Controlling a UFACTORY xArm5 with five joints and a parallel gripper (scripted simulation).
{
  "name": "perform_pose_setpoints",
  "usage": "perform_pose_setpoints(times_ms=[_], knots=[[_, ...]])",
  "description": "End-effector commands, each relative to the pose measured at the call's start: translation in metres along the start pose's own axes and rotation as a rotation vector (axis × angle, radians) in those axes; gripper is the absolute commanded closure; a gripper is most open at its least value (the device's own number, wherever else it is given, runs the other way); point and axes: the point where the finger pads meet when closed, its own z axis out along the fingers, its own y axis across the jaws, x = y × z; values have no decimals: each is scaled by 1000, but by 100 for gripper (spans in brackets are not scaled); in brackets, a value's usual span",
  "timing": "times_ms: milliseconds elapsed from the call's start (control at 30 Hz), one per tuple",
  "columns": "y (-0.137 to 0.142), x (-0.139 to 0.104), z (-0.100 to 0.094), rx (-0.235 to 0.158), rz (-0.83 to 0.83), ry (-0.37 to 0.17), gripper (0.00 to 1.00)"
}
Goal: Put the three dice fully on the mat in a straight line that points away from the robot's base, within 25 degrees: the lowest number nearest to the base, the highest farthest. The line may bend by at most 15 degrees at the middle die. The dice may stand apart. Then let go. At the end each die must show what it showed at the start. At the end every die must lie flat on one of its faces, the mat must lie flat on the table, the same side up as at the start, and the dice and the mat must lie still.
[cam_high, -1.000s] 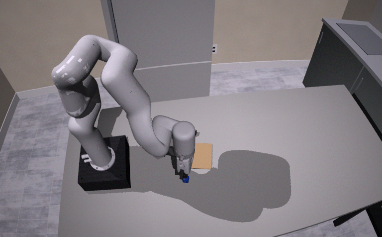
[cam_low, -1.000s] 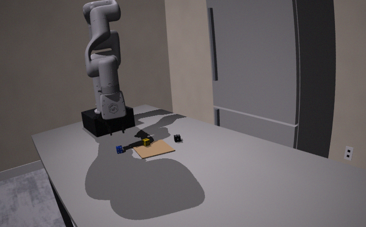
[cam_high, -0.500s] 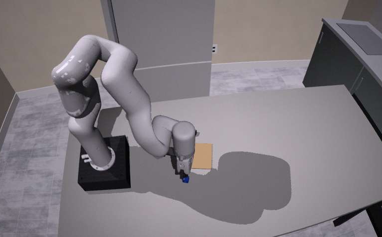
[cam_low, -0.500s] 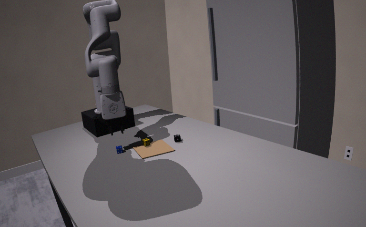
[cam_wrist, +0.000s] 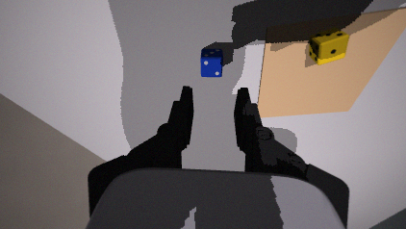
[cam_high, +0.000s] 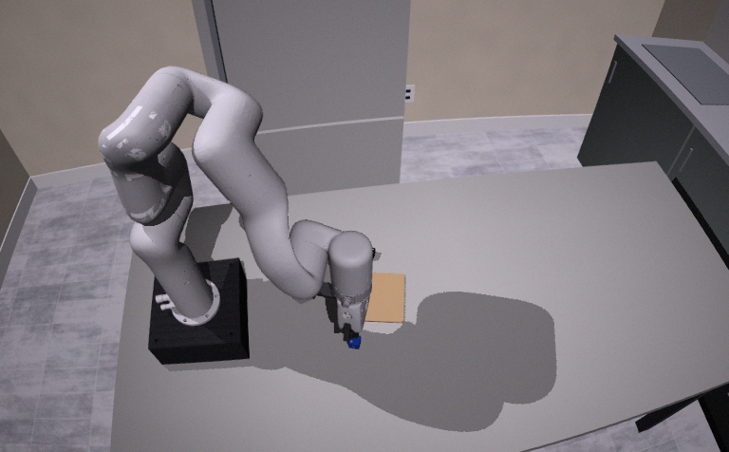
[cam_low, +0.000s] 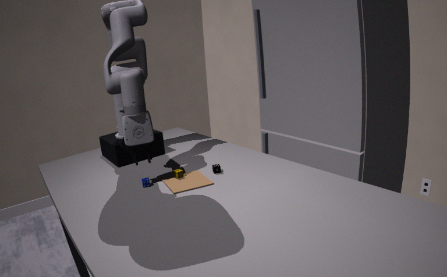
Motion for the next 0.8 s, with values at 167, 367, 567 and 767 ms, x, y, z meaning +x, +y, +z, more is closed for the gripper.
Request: perform_pose_setpoints(times_ms=[167,367,567,767], knots=[[0,-1,0,0,0,-3,58],[0,-1,2,0,0,-3,58],[0,-1,6,0,0,-4,58],[0,-1,13,0,0,-4,58]])
